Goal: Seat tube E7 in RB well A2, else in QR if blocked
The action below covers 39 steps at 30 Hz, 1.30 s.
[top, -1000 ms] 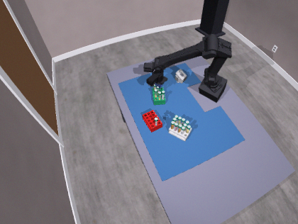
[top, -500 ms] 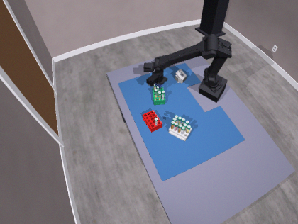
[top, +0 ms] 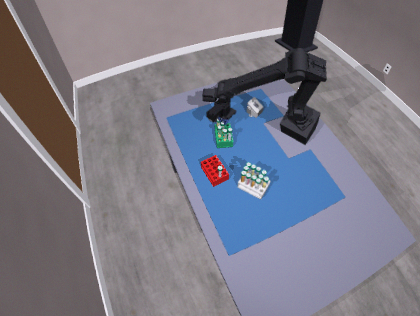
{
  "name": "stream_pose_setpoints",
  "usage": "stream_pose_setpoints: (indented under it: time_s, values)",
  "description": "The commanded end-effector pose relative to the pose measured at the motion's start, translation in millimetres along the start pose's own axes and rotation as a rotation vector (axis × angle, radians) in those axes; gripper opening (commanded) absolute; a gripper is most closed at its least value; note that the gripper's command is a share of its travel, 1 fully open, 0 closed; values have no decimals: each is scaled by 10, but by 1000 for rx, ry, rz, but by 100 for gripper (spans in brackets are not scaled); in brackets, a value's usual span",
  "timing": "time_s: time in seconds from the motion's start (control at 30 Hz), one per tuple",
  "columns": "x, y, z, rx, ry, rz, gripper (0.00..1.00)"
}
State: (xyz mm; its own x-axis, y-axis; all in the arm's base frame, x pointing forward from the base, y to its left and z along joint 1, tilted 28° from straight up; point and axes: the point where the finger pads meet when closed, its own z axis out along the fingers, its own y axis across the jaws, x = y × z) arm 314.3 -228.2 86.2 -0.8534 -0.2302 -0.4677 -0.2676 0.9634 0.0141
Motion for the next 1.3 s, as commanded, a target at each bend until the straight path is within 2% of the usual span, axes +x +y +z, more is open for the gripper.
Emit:
stream_pose_setpoints:
  time_s: [0.0,0.07,0.1,0.27,0.3,0.67,0.7,1.27]
  values:
    - [-35,10,12,11,-9,-8,0]
    - [-34,9,11,11,-9,-8,0]
    - [-72,-74,-65,25,-15,-10,0]
    - [-72,-74,-65,25,-15,-10,0]
    - [-72,-74,-65,25,-15,-10,24]
    - [-72,-74,-65,25,-15,-10,24]
    - [-72,-74,-65,25,-15,-10,30]
    - [-72,-74,-65,25,-15,-10,30]
